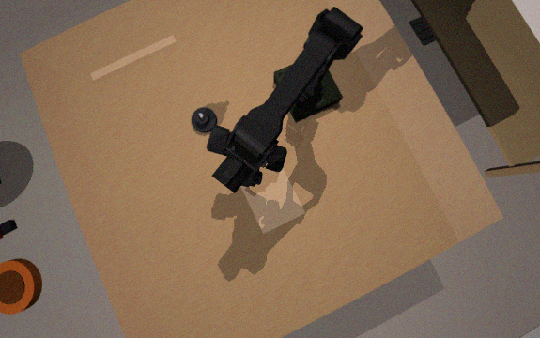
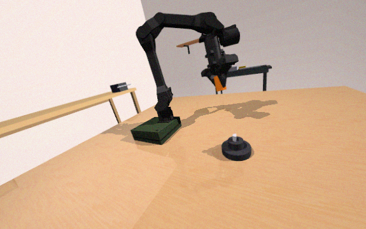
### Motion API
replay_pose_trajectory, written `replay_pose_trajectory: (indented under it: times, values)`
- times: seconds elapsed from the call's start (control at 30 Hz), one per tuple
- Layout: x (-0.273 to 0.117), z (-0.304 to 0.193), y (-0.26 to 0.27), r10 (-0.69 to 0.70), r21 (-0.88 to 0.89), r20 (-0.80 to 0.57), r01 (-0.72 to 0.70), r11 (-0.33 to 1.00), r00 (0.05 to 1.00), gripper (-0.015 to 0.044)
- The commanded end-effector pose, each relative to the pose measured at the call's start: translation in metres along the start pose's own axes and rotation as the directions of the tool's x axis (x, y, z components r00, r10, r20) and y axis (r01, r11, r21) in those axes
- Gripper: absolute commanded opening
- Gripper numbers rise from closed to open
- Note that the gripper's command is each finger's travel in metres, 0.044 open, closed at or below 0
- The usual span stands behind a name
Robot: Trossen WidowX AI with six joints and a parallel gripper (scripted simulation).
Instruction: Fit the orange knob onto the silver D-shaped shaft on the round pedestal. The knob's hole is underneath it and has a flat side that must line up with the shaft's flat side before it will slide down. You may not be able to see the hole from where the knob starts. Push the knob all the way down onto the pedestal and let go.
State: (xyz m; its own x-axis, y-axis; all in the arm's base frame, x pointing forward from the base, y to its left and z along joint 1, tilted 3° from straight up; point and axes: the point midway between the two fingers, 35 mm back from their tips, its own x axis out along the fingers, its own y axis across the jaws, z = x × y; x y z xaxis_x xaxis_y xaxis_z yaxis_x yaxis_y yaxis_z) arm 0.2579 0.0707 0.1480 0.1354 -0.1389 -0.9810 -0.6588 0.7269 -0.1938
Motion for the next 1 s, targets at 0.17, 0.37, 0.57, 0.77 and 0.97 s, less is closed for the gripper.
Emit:
replay_pose_trajectory:
  times: [0.17,0.37,0.57,0.77,0.97]
  values:
    - [-0.026,0.005,-0.005,-0.211,0.013,0.019,0.211,0.977,0.977,0.0000]
    - [-0.038,0.007,-0.006,-0.333,0.016,0.018,0.333,0.943,0.943,0.0000]
    - [-0.050,0.009,-0.008,-0.449,0.018,0.016,0.449,0.893,0.893,0.0000]
    - [-0.062,0.012,-0.010,-0.560,0.021,0.013,0.560,0.828,0.828,0.0000]
    - [-0.072,0.014,-0.012,-0.643,0.023,0.013,0.643,0.766,0.766,0.0000]
